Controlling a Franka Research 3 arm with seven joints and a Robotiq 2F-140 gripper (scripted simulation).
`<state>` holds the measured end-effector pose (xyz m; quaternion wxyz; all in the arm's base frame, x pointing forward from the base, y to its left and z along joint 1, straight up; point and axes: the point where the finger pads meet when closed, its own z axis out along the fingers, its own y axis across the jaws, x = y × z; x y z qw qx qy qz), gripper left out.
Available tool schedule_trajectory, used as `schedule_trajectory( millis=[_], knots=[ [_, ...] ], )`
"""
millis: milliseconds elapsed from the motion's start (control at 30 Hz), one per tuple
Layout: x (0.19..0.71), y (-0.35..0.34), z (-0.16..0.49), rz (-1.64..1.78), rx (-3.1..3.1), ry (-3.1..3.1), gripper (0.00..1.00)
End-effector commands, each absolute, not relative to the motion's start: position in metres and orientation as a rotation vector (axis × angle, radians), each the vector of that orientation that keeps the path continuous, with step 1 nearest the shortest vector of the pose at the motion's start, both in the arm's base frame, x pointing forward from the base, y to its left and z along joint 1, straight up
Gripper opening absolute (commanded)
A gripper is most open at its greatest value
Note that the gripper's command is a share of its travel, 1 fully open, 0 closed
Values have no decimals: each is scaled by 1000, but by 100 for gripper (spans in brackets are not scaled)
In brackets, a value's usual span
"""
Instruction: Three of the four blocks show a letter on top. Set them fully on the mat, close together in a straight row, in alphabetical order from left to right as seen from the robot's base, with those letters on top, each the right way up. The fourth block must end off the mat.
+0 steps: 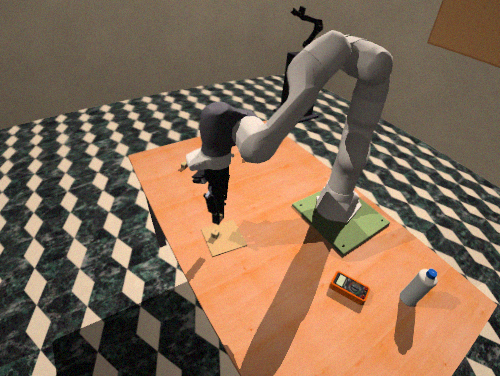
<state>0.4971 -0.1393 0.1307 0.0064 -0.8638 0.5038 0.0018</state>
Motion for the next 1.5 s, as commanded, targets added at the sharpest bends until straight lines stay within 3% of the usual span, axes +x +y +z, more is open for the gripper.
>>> schedule_trajectory(
  millis=[0, 1467],
  knots=[
    [498, -136, 131, 0, -2592, 1764, 22],
    [488, -103, 129, -7, -2022, 2400, 22]
  ],
)
